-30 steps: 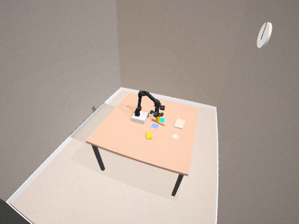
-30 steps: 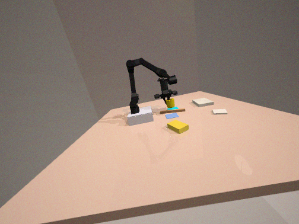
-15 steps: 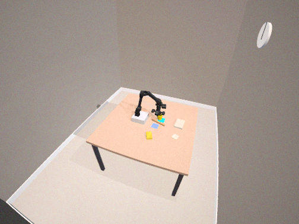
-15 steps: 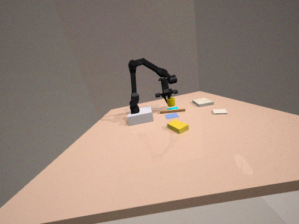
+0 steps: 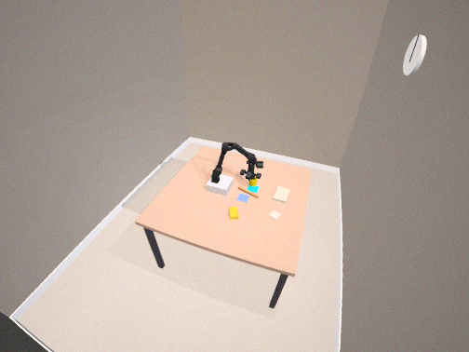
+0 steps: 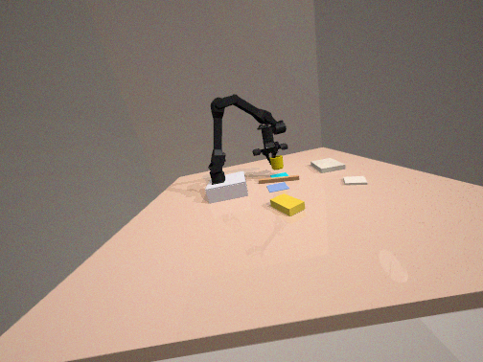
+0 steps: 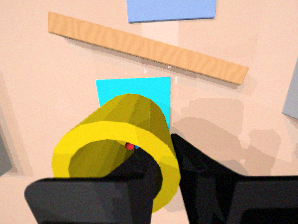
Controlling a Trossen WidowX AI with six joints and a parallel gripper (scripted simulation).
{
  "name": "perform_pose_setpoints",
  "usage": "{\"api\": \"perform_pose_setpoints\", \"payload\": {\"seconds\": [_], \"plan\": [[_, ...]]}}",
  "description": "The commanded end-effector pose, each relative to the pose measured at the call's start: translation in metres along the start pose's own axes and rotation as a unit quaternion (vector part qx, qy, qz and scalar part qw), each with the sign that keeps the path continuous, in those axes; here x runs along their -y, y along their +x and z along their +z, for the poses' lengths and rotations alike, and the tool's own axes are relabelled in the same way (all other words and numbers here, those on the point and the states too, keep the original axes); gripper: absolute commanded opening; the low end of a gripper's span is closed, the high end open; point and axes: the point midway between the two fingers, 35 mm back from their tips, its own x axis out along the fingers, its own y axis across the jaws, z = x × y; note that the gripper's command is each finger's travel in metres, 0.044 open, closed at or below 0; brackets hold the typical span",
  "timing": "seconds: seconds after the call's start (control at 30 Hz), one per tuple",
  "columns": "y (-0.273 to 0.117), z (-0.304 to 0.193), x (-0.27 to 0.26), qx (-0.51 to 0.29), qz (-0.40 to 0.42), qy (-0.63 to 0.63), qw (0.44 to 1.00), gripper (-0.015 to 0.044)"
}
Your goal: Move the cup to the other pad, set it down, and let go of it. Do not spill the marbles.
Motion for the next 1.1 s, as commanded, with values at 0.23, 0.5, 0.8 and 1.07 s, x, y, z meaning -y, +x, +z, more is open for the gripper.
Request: {"api": "perform_pose_setpoints", "payload": {"seconds": [0.23,0.5,0.8,1.07], "plan": [[0.008,-0.007,-0.004,-0.002,0.001,0.003,1.0,0.0],[0.024,-0.007,-0.004,-0.002,0.001,0.003,1.0,0.0],[0.043,-0.008,-0.004,-0.002,0.001,0.003,1.0,0.0],[0.042,-0.008,-0.005,-0.001,0.004,0.0,1.0,0.0]]}}
